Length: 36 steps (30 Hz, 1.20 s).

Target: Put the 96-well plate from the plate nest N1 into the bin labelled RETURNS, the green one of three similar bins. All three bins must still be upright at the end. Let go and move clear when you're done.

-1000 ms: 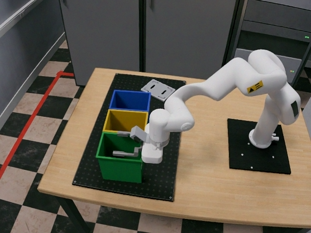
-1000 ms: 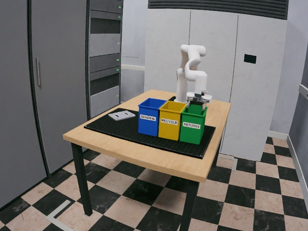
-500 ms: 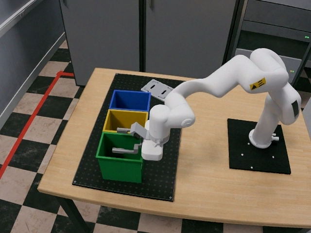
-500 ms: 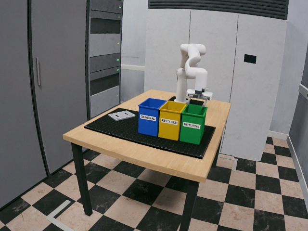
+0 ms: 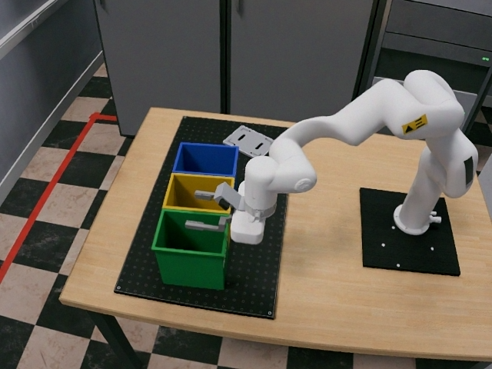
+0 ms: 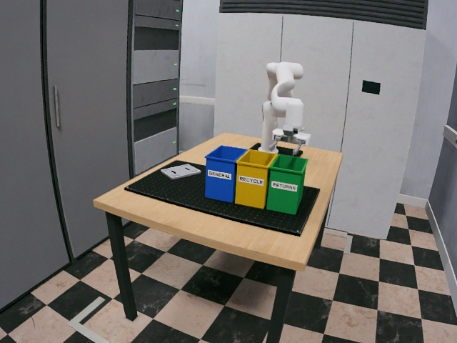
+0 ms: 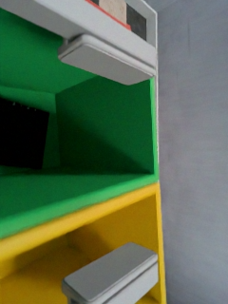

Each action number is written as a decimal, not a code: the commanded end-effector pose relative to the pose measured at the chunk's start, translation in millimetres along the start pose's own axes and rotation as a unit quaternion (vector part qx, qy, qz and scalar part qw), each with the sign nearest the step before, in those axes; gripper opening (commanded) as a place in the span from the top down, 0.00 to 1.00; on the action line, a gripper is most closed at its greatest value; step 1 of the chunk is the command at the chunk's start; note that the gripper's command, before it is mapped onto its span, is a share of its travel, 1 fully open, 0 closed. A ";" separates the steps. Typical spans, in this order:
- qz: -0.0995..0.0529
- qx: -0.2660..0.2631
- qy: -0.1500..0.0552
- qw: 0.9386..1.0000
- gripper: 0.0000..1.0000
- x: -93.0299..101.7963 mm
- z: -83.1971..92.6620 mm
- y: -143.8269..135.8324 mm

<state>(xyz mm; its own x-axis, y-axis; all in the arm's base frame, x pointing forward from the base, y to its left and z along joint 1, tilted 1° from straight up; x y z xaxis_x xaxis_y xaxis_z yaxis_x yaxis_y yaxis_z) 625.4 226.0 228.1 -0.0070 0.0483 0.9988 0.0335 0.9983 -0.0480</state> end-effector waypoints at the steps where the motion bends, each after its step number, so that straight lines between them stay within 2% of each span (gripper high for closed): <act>1: 0.000 0.001 -0.004 1.000 0.82 5.6 6.1 -12.9; 14: 0.000 0.001 -0.004 1.000 0.82 17.2 31.7 -71.5; 16: 0.000 0.001 -0.004 1.000 0.82 17.2 31.7 -71.5; 31: 0.000 0.001 -0.004 1.000 0.82 30.6 61.3 -139.1; 36: 0.000 0.001 -0.004 1.000 0.82 33.3 67.2 -152.7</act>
Point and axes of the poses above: the point midway between the two finger pads, its own z axis back along the fingers, its own y axis across the jaws, x = y × z, the point moved 2 cm from there along z, back along the fingers, and after that the axes turned 3 degrees about z, right-handed, at the moved point
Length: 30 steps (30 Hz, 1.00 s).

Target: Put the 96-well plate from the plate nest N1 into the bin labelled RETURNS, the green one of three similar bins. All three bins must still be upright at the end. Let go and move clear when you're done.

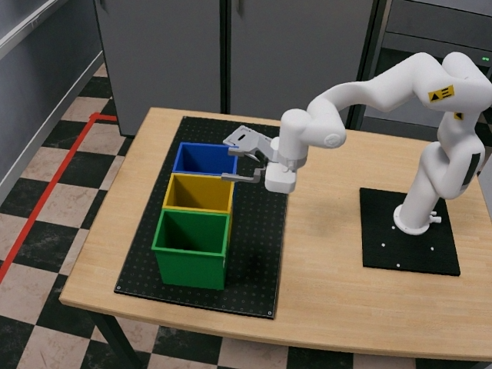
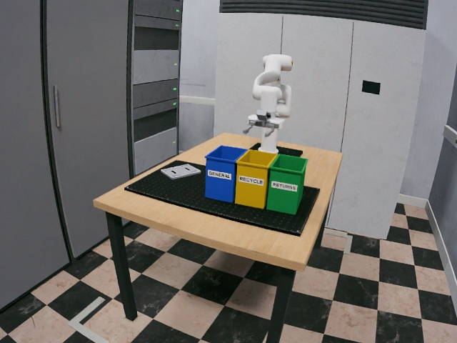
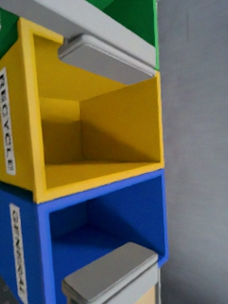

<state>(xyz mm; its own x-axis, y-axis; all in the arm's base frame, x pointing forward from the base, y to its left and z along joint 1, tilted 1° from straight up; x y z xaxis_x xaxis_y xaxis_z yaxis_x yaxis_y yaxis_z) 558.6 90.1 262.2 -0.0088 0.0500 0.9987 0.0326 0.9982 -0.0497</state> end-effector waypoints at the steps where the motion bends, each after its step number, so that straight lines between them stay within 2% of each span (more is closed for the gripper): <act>1: 0.000 0.000 -0.003 1.000 0.82 6.2 7.2 -17.6; 23: 0.000 0.000 -0.003 1.000 0.82 24.2 46.8 -107.9; 30: 0.000 0.000 -0.003 1.000 0.82 24.5 47.5 -109.6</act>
Point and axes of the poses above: the point midway between the two finger pads, its own z axis back along the fingers, its own y axis across the jaws, x = y × z, the point moved 2 cm from there along z, back along the fingers, and after that the axes turned 3 degrees about z, right-handed, at the moved point
